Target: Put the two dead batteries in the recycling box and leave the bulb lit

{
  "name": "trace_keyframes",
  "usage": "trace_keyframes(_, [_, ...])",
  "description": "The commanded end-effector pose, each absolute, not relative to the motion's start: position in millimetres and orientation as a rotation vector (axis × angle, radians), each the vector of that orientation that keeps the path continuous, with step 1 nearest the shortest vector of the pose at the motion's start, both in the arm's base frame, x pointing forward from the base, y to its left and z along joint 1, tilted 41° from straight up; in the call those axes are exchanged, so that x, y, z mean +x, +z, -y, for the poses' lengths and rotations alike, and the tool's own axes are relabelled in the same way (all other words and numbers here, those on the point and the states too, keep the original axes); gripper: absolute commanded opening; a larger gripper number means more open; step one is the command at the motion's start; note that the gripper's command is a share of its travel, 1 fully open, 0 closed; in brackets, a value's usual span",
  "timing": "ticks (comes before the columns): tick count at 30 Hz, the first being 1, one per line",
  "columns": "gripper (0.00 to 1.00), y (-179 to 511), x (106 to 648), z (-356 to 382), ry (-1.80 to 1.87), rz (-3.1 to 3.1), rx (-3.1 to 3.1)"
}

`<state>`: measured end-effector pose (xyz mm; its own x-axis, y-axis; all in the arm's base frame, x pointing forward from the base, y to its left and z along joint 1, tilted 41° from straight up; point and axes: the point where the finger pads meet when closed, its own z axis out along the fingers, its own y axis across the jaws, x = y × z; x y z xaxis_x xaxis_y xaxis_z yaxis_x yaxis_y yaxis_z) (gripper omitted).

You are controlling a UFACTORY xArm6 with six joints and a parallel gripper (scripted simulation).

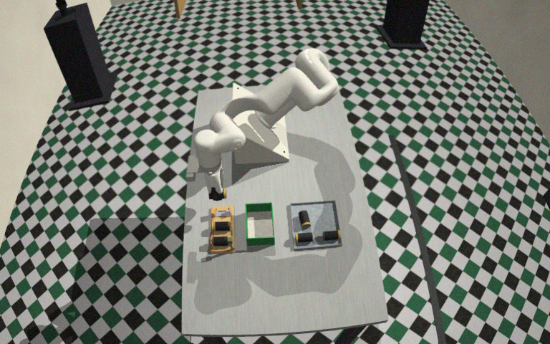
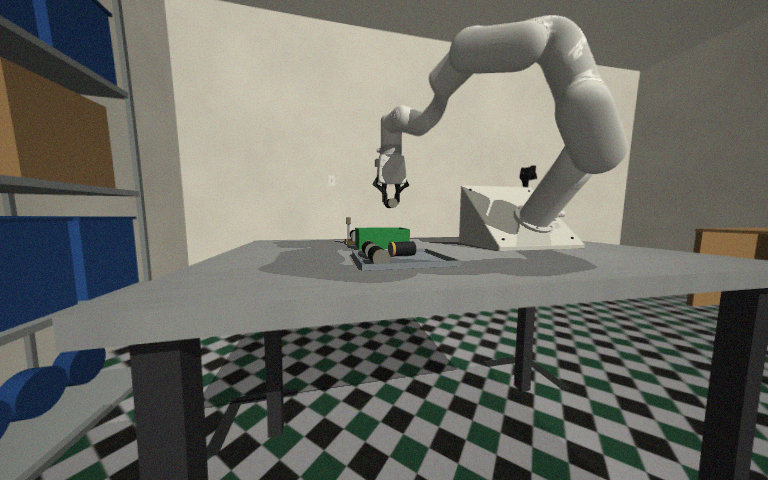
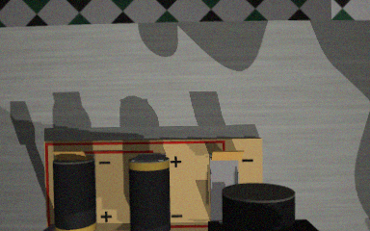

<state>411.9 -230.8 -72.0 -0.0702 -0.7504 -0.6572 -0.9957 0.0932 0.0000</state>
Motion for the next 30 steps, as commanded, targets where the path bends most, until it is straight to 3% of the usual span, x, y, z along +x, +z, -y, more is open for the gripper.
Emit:
trace_keyframes(1, [0.28,-71,413,233,0.636,-1.876,-1.709])
trace_keyframes(15, [0.28,-72,413,233,0.636,-1.876,-1.709])
trace_keyframes(22, [0.28,-123,417,189,0.636,-1.876,-1.709])
trace_keyframes(30, [0.28,-124,417,188,0.636,-1.876,-1.709])
